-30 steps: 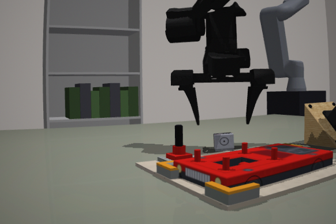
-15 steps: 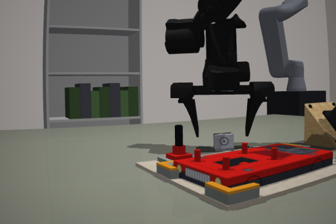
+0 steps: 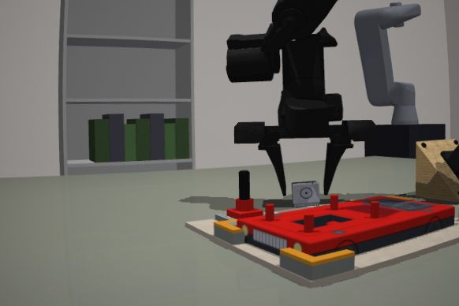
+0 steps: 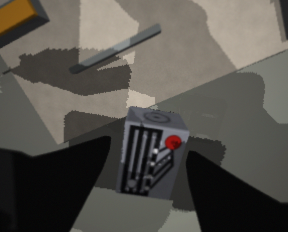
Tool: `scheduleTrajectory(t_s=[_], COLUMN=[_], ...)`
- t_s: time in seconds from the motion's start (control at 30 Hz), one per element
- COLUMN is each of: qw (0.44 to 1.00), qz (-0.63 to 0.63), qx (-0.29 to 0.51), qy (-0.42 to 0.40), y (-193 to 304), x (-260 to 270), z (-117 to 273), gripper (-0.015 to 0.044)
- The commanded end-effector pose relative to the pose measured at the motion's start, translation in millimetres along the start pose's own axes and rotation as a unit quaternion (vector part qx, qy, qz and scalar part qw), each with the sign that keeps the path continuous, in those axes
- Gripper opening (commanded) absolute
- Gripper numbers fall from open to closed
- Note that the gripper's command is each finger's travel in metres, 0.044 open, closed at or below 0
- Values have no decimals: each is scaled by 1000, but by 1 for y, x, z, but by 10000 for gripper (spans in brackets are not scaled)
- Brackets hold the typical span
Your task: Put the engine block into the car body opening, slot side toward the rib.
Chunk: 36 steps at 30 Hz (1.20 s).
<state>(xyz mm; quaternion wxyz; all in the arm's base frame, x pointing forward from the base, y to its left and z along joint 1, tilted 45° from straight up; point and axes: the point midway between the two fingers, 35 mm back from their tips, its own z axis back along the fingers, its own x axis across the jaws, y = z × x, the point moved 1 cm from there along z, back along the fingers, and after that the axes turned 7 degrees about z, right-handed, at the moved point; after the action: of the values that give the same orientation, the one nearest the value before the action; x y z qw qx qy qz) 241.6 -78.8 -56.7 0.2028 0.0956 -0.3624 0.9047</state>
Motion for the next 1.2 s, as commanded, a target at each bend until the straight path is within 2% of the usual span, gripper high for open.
scheduleTrajectory(t_s=[0.0,0.03,0.23,0.33,0.37,1.17], qw=[1000,1000,1000,1000,1000,1000], qz=[-3,-3,-3,-3,-3,-4], qx=[-2,-2,-2,-2,-2,1], qy=[1,1,1,1,1,2], y=[0,0,0,0,0,1], x=[0,0,0,0,-1,-7], z=[-1,-1,-1,1,4,78], gripper=[151,125,85,6,0,0])
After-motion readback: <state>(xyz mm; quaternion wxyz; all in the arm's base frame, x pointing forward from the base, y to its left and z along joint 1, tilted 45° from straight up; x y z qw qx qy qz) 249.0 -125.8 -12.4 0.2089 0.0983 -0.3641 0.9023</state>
